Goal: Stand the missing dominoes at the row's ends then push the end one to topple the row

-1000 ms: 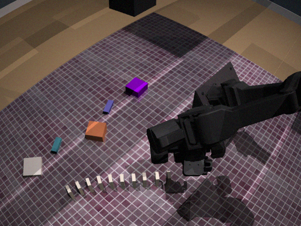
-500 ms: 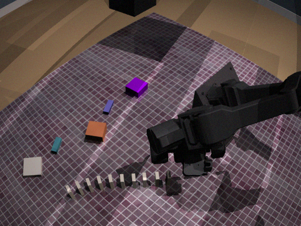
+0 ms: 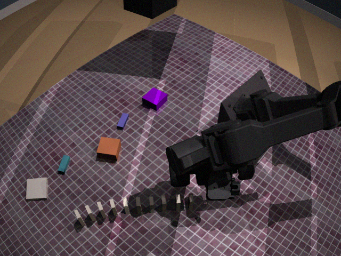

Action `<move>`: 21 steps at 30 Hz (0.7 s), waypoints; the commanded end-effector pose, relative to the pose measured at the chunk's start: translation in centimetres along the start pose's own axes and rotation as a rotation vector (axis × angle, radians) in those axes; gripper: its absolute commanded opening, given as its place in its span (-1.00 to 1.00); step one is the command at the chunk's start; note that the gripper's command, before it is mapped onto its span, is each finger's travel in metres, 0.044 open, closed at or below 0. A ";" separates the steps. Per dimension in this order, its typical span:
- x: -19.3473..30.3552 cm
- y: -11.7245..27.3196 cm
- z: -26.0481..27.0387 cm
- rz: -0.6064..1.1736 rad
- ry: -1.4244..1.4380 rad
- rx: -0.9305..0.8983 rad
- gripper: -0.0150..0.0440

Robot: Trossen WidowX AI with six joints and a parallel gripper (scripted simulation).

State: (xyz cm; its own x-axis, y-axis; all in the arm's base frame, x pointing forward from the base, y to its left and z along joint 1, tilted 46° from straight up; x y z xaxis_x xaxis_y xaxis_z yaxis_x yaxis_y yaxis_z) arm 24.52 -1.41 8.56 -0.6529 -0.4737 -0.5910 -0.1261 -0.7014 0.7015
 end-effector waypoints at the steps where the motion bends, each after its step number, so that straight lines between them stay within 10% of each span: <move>1: -0.1 -3.2 -0.1 0.001 -0.004 -0.006 -0.49; 21: -0.1 -7.7 -0.6 -0.005 -0.003 -0.011 -0.49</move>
State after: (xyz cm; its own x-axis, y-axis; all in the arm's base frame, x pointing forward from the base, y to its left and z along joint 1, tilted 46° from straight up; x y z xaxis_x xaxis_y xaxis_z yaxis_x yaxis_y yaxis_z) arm 25.53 3.96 3.08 -0.6565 -0.4731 -0.5874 -0.1159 -0.7063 0.6984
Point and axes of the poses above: the point midway between the two fingers, 35 mm back from their tips, its own y axis back along the fingers, its own z axis across the jaws, x = y × z, the point moved 4 cm from there along y, back along the fingers, and after that the axes turned 5 degrees about y, right-handed, at the moved point
